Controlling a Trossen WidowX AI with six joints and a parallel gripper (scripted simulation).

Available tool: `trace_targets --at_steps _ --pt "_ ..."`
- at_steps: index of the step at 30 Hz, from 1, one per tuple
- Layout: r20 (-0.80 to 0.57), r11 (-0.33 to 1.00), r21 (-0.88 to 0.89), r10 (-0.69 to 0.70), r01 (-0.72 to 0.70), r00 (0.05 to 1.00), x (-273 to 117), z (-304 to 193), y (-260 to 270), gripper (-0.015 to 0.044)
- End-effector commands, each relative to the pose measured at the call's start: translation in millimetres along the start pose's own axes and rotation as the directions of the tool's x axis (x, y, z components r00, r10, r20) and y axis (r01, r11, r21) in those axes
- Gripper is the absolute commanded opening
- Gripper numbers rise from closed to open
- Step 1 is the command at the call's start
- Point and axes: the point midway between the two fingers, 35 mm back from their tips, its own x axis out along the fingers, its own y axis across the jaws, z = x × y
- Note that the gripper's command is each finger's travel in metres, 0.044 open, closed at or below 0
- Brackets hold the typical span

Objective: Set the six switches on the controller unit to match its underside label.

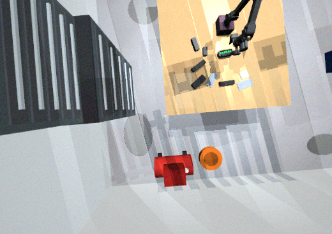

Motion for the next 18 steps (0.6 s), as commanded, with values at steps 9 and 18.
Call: trace_targets --at_steps 9,18 --pt "0.001 1.0 -0.003 0.014 -0.014 1.0 -3.2 0.1 2.7 0.0204" --pt "0.001 1.0 -0.003 0.014 -0.014 1.0 -3.2 0.1 2.7 0.0"
